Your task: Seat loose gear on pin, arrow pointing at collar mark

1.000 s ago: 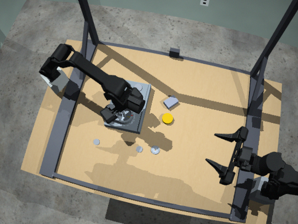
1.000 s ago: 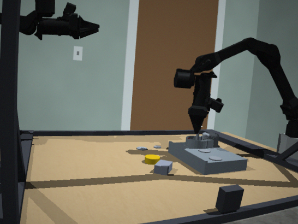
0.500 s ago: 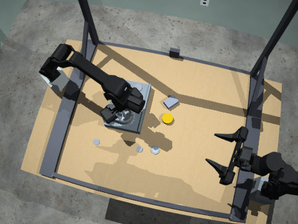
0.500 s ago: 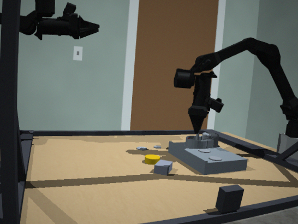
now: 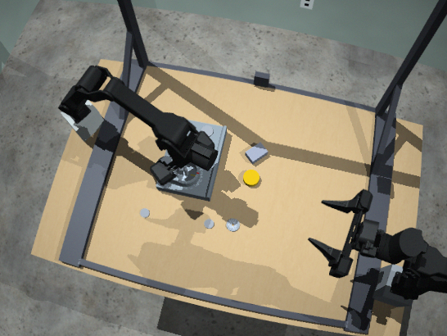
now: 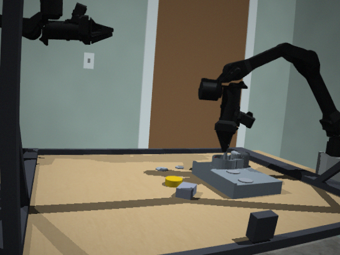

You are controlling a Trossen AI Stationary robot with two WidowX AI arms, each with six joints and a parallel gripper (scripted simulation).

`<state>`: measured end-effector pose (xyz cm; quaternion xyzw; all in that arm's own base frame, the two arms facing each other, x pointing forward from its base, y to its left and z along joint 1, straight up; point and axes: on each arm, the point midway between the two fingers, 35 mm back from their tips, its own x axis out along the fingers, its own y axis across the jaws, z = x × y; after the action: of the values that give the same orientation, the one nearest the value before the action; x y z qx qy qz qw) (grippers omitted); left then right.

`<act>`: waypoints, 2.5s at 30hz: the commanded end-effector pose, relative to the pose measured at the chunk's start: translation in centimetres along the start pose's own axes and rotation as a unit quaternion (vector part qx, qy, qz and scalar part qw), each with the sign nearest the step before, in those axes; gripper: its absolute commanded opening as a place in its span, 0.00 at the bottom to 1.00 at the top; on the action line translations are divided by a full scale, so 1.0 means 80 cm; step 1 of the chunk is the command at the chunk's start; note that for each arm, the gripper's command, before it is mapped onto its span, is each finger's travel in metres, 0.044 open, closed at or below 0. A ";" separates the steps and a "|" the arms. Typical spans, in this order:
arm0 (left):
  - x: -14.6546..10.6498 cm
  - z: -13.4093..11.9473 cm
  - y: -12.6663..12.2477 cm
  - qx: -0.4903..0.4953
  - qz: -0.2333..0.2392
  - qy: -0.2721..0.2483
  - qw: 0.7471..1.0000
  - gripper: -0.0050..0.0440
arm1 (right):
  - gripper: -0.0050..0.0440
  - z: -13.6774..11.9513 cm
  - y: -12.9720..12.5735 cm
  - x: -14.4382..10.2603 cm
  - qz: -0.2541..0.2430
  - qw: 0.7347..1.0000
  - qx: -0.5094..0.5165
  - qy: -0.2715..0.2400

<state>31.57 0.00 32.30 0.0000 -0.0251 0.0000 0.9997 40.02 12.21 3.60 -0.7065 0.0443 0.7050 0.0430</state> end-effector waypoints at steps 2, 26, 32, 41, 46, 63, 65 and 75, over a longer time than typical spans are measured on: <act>-0.001 0.011 0.000 0.000 0.000 -0.011 1.000 0.92 | 0.86 -0.005 -0.002 -0.015 -0.006 1.000 -0.002 0.016; -0.001 0.011 0.000 0.000 0.000 -0.011 1.000 0.92 | 0.86 -0.007 -0.003 -0.032 -0.008 1.000 -0.002 0.020; -0.001 0.011 0.000 0.000 0.000 -0.011 1.000 0.92 | 0.86 -0.006 -0.003 -0.028 -0.007 1.000 -0.002 0.018; -0.001 0.011 0.000 0.000 0.000 -0.011 1.000 0.92 | 0.86 -0.007 -0.003 -0.092 -0.010 1.000 -0.002 0.026; -0.001 0.011 0.000 0.000 0.000 -0.011 1.000 0.92 | 0.86 -0.005 -0.002 -0.103 -0.010 1.000 -0.002 0.024; -0.001 0.011 0.000 0.000 0.000 -0.011 1.000 0.92 | 0.86 -0.003 -0.001 -0.119 -0.010 1.000 -0.002 0.024; -0.001 0.011 0.000 0.000 0.000 -0.011 1.000 0.92 | 0.86 -0.003 -0.001 -0.119 -0.010 1.000 -0.002 0.024; -0.001 0.011 0.000 0.000 0.000 -0.011 1.000 0.92 | 0.86 -0.008 0.010 -0.134 -0.034 0.993 0.095 0.066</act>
<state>31.57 0.00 32.30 0.0000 -0.0251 0.0000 0.9997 40.22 12.03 11.61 -0.7178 0.0681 0.6885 0.0783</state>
